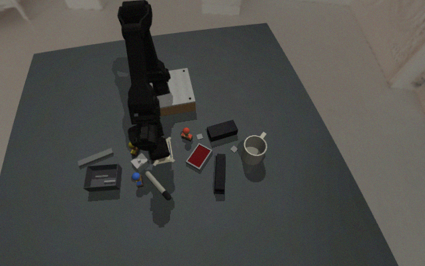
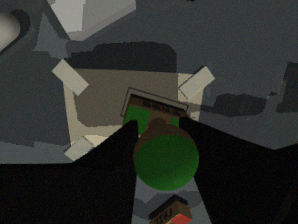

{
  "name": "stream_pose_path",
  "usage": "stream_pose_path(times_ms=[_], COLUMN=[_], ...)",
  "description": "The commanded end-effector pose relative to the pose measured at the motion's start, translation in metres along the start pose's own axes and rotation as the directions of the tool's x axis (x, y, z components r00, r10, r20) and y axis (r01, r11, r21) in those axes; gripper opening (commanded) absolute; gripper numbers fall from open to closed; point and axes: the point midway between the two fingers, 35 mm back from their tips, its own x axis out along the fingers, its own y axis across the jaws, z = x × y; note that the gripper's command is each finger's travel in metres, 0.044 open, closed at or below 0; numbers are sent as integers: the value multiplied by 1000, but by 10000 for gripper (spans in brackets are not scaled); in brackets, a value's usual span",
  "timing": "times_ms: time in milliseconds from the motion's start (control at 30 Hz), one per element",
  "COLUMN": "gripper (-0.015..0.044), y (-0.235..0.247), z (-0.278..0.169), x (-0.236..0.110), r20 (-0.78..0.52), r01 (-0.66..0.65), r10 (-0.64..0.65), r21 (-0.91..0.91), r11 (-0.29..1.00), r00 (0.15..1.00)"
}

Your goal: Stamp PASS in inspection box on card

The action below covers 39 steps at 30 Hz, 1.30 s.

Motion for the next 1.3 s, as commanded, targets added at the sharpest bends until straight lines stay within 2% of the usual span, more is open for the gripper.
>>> stream_pose_path(times_ms=[0,1267], gripper=[0,0], y=[0,0], z=[0,0], x=[2,6], r20=[3,3], r01=[4,4], r10=[-4,-4], r21=[2,2], r11=[1000,1000], r00=[1000,1000])
